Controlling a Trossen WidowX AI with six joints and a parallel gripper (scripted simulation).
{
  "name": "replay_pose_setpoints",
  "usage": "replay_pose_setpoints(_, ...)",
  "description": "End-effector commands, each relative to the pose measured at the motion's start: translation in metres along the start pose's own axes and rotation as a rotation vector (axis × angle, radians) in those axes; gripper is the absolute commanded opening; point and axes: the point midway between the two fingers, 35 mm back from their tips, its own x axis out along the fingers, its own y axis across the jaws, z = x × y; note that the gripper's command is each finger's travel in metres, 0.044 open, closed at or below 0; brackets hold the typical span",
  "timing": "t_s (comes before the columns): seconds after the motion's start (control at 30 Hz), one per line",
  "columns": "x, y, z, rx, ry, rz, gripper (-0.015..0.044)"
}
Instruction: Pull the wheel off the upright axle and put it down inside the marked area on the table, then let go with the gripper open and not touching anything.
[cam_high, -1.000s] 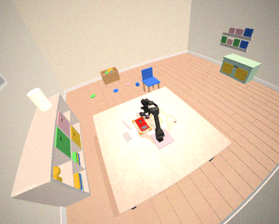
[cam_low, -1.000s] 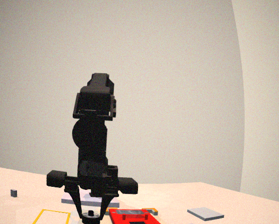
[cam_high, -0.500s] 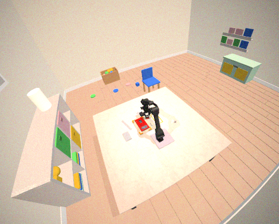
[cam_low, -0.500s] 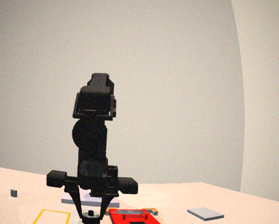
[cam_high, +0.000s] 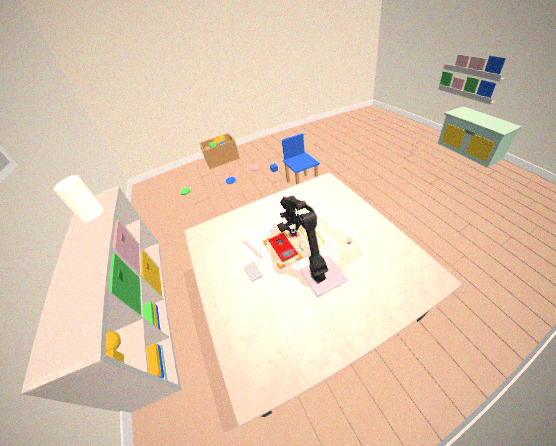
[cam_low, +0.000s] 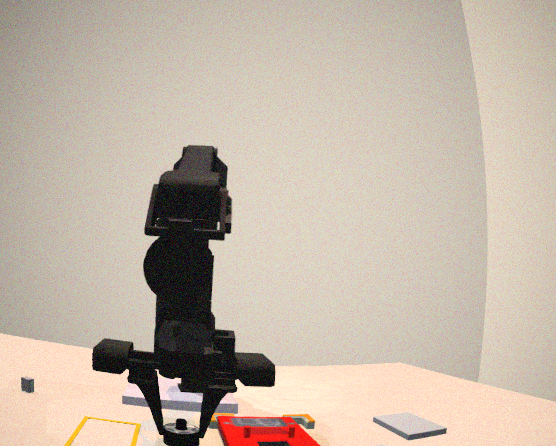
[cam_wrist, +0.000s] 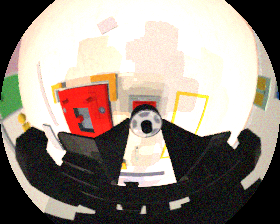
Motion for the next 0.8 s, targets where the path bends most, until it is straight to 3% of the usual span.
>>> replay_pose_setpoints(0.0, -0.0099, 0.0001, -0.0005, -0.002, -0.010, 0.001, 0.0000)
replay_pose_setpoints(0.77, -0.0175, 0.0001, -0.0005, -0.003, -0.013, 0.002, 0.0000)
